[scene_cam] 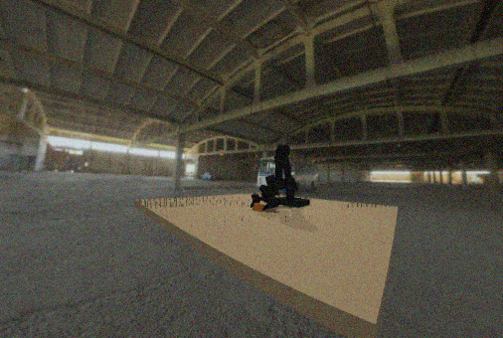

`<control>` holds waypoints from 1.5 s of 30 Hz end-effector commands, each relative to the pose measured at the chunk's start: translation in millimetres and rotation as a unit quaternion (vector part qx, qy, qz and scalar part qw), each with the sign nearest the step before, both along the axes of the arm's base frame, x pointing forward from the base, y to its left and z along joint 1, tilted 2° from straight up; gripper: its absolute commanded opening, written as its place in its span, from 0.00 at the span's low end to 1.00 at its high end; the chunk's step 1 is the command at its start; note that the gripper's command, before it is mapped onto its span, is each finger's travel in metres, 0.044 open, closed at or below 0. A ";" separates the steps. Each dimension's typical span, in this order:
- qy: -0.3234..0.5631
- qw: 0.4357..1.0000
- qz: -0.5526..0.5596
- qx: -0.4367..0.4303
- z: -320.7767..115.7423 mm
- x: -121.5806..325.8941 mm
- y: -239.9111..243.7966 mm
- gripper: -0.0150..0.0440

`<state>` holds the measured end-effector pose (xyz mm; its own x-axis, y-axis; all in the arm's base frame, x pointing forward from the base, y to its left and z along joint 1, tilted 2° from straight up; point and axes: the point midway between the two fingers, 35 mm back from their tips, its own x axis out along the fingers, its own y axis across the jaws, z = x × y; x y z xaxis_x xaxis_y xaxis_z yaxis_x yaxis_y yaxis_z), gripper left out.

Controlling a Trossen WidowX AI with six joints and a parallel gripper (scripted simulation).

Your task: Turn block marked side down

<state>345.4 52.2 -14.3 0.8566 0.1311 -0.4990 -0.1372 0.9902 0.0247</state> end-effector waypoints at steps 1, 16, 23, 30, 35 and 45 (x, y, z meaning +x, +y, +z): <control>0.093 0.996 0.004 -0.014 39.2 16.8 1.4 1.00; 0.187 0.982 0.006 -0.025 82.7 -13.2 -3.5 1.00; 0.218 0.975 0.007 -0.029 82.4 -26.1 -5.3 1.00; 0.218 0.975 0.007 -0.029 82.4 -26.1 -5.3 1.00; 0.218 0.975 0.007 -0.029 82.4 -26.1 -5.3 1.00; 0.321 0.946 0.006 -0.038 90.8 -5.0 -1.1 1.00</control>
